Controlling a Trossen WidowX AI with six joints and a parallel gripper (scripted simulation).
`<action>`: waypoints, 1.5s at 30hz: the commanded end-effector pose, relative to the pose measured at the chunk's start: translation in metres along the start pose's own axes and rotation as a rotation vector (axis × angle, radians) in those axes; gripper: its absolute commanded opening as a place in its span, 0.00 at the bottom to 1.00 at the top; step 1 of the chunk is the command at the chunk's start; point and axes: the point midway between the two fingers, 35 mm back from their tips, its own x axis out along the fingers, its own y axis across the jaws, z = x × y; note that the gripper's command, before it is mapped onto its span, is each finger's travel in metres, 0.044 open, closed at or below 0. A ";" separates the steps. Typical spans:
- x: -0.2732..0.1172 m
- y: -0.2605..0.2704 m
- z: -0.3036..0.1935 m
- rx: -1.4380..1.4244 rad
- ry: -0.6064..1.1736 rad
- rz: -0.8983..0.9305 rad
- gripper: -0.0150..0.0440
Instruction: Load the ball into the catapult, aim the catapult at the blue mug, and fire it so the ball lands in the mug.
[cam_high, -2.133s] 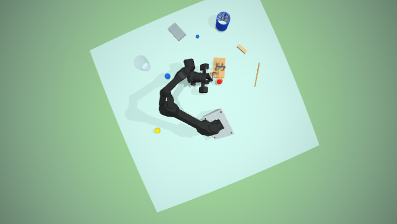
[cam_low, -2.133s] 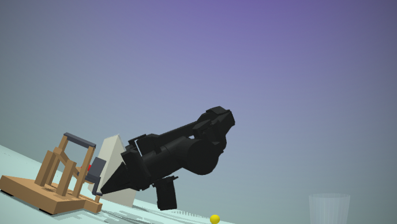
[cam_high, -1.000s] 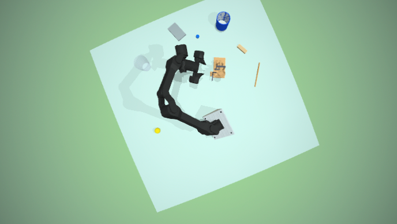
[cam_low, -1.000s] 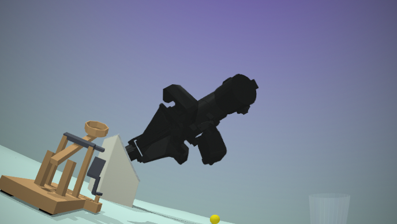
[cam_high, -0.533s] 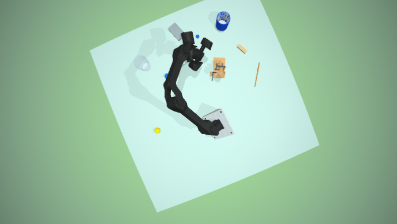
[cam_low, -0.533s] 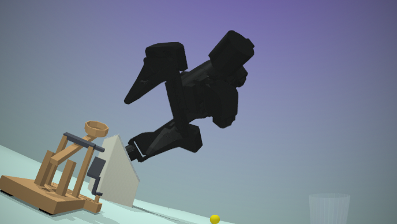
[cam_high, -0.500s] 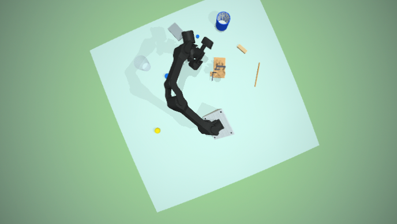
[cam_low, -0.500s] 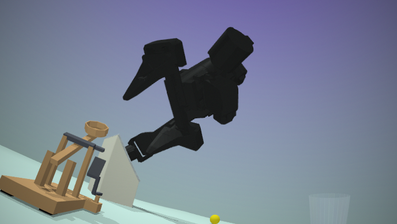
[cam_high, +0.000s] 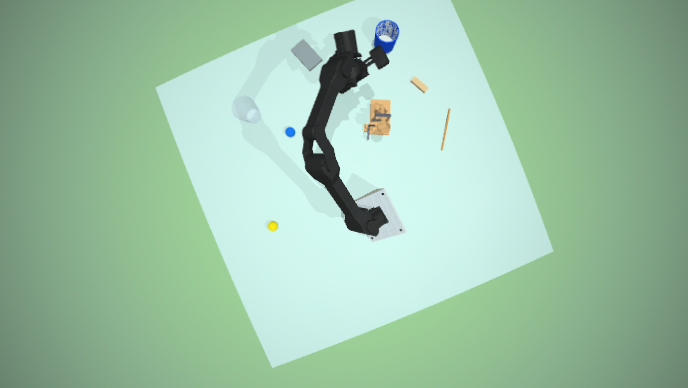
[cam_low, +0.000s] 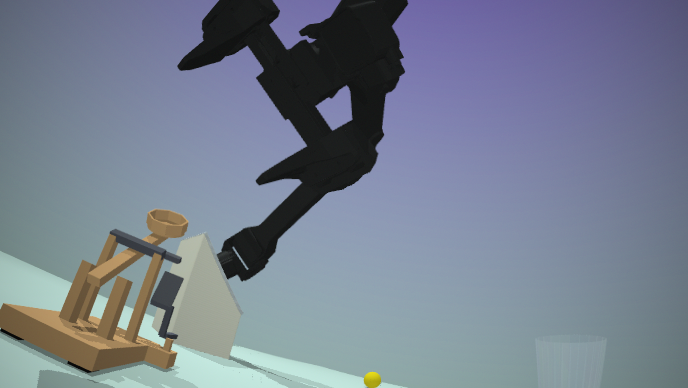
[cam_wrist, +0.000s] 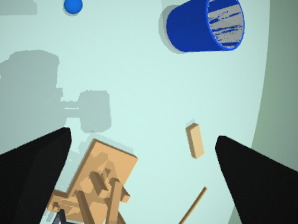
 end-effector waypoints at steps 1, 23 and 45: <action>0.002 -0.021 0.011 0.126 -0.065 0.019 1.00; -0.015 -0.138 0.045 0.710 -0.392 0.167 1.00; -0.019 -0.152 0.047 0.772 -0.428 0.193 1.00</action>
